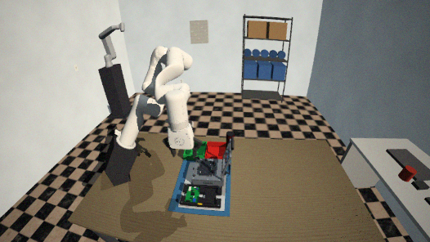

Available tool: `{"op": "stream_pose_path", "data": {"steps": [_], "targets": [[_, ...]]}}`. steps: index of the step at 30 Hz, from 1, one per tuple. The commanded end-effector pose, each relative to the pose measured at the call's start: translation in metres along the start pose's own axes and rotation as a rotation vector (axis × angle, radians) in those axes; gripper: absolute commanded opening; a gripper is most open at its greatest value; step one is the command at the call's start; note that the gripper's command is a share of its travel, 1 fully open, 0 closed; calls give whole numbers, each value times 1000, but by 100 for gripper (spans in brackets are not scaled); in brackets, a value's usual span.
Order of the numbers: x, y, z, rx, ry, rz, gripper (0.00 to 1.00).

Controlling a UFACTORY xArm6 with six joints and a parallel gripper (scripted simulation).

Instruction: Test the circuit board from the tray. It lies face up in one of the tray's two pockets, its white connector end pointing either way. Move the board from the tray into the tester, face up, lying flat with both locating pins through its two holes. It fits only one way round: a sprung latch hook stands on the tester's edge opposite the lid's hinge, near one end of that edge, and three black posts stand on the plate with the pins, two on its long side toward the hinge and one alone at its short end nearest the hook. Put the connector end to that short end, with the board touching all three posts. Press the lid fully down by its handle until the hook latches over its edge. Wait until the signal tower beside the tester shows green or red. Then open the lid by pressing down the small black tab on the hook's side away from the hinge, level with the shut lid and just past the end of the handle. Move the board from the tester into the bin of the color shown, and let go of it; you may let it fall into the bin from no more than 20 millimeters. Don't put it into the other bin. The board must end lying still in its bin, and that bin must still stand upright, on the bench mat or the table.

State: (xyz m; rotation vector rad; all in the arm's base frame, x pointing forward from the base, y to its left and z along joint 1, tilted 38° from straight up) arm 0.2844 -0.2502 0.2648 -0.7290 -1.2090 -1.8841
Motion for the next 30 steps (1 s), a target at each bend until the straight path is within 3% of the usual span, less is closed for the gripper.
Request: {"op": "stream_pose_path", "data": {"steps": [1,14,20,29,30], "targets": [[1,1,0,1,-2,-2,100],[-23,1,0,1,-2,-2,100],[-60,1,0,1,-2,-2,100],[-136,1,-1,1,-2,-2,100],[-136,1,-1,1,-2,-2,100]]}}
Point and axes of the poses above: the point where the finger pads meet when closed, its own x axis back along the fingers, its own y axis across the jaws, z = x × y, the point moved 4 cm from there along x, back along the fingers, and after that the axes turned 5 degrees about -x, right-handed, at the moved point
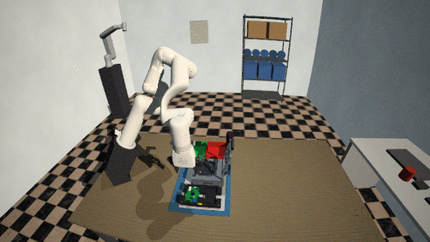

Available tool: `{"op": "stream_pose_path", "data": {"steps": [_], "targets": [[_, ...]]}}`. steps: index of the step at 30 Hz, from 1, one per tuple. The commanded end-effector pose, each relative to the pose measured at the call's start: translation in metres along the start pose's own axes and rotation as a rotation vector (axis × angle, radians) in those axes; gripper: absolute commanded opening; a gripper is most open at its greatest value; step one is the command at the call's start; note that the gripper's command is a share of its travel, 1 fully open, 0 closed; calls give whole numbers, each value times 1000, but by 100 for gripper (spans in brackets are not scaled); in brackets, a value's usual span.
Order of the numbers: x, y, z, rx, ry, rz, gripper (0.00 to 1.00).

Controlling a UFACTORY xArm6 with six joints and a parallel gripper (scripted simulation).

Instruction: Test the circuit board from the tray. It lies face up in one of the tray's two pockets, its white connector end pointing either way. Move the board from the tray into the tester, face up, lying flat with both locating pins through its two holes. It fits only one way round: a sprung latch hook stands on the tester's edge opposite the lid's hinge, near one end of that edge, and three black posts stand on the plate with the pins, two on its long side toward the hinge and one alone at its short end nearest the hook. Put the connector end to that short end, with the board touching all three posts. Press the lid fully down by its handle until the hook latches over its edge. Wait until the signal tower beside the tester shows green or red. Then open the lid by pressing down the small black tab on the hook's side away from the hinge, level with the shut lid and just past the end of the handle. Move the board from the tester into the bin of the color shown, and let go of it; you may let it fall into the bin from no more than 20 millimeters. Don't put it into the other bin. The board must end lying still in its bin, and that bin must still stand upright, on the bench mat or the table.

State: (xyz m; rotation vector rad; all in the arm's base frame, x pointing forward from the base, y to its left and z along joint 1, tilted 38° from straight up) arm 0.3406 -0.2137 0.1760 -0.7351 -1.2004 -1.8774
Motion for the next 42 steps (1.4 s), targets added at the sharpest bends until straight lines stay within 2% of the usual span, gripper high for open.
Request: {"op": "stream_pose_path", "data": {"steps": [1,9,16,26,42], "targets": [[-25,7,-3,4,-3,-13,100],[-88,7,-3,4,-3,-13,100],[-124,8,-3,4,-3,-13,100],[-141,8,-4,4,-3,-13,100],[-141,8,-4,4,-3,-13,100]]}}
Point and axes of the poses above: the point where the finger pads meet when closed, its own x axis back along the fingers, its own y axis across the jaws, z = x × y, the point moved 4 cm from there along x, back along the fingers, and after that the axes turned 5 degrees about -x, right-handed, at the moved point
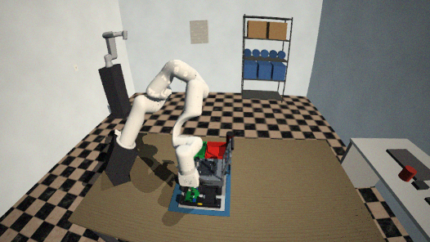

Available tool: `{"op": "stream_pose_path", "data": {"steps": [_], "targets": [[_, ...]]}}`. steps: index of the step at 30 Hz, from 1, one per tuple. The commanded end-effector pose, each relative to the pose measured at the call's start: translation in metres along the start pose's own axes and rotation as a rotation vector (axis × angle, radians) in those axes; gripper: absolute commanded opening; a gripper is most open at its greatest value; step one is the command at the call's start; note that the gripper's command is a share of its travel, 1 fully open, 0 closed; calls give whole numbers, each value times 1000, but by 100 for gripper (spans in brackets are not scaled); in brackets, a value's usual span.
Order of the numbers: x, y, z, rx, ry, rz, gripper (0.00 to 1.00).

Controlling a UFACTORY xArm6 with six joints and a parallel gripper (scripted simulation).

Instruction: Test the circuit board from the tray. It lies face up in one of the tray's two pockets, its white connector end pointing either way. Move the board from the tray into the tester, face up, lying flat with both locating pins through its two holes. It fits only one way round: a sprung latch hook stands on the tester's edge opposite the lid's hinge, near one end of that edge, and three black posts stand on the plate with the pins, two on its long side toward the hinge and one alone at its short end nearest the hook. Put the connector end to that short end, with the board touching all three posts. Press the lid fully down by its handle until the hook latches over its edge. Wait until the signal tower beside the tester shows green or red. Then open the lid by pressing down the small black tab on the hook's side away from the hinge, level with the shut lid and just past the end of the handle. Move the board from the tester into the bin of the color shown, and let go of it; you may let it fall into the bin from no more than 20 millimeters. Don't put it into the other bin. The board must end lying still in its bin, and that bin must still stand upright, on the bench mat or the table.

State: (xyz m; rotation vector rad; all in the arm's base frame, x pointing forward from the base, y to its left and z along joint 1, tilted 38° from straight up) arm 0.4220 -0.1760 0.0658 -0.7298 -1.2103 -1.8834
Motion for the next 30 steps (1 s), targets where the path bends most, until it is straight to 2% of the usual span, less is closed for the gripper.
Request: {"op": "stream_pose_path", "data": {"steps": [1,10,23,30], "targets": [[1,1,0,0,-1,-2,100],[-4,1,0,0,-1,-2,100],[-36,2,0,0,-1,-2,100],[-40,2,0,0,-1,-2,100]]}}
Point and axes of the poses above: the point where the finger pads meet when closed, its own x axis back along the fingers, its own y axis across the jaws, z = x × y, the point moved 4 cm from there along x, back along the fingers, and after that the axes turned 5 degrees about -x, right-handed, at the moved point
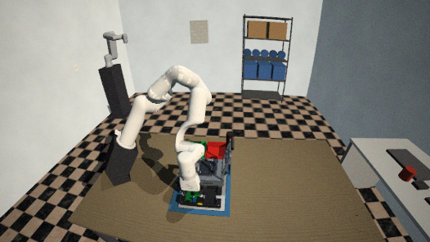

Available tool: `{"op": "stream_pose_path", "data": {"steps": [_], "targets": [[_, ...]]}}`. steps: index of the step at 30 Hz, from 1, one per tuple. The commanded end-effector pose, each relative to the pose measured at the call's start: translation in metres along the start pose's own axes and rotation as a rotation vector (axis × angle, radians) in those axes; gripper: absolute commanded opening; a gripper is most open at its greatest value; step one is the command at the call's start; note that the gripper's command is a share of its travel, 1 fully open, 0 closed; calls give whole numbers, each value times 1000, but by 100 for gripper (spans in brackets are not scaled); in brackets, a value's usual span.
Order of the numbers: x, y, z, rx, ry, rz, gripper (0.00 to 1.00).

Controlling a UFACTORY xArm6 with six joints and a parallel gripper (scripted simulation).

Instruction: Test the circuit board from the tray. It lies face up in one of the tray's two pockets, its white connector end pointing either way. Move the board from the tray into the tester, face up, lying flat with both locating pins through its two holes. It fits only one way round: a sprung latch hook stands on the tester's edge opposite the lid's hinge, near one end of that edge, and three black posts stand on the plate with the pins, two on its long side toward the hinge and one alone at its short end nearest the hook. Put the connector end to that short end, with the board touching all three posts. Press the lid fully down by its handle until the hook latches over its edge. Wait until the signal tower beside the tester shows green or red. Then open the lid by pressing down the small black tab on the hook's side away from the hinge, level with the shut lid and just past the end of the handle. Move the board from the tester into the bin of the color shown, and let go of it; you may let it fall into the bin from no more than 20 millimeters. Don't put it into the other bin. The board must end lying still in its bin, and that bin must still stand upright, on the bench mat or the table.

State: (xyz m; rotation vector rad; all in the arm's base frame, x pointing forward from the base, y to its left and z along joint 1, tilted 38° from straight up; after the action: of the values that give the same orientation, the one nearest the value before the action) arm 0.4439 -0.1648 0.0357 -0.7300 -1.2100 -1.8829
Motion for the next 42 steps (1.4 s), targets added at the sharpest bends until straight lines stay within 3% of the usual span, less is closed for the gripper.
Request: {"op": "stream_pose_path", "data": {"steps": [1,42], "targets": [[-1,1,0,0,-1,-2,100],[-17,1,0,0,-1,-2,100]]}}
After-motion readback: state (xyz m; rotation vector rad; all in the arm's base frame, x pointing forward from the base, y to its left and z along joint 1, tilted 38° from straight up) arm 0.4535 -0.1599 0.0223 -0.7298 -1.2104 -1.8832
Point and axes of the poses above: the point where the finger pads meet when closed, its own x axis back along the fingers, its own y axis across the jaws, z = x × y, the point moved 4 cm from there along x, back along the fingers, and after that the axes turned 5 degrees about -x, right-handed, at the moved point
